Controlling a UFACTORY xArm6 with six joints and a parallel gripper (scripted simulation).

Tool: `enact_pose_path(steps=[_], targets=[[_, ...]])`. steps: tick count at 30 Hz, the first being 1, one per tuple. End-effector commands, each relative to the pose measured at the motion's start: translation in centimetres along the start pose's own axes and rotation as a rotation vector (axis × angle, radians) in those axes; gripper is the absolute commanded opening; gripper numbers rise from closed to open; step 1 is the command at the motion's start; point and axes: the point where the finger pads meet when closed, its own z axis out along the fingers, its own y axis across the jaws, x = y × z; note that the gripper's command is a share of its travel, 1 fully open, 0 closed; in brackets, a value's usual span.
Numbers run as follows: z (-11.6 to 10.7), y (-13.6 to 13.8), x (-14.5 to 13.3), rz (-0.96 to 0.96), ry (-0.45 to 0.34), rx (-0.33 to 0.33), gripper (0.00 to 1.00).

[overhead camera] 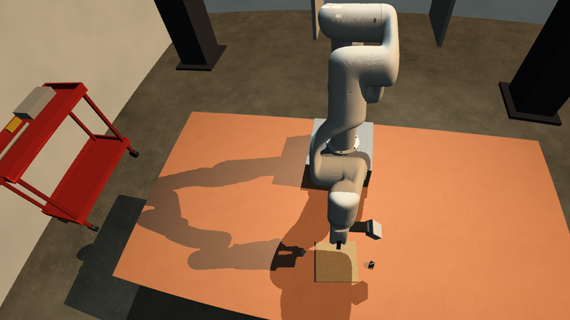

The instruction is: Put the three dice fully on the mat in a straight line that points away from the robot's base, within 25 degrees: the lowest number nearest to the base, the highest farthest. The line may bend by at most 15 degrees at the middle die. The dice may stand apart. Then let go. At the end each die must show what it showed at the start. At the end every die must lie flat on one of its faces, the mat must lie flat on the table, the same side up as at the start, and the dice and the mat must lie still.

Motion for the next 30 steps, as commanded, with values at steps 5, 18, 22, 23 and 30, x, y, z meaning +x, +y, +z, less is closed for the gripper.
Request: enact_pose_path(steps=[5,18,22,23,30], targets=[[0.4,0.2,0.0,-0.002,0.001,-0.004,0.11],[4.8,0.2,0.0,-0.002,0.001,-0.004,0.11],[6.7,0.2,0.0,-0.002,0.001,-0.004,0.11],[6.7,0.2,0.0,-0.002,0.001,-0.004,0.11],[8.8,0.2,0.0,-0.002,0.001,-0.004,0.11]])
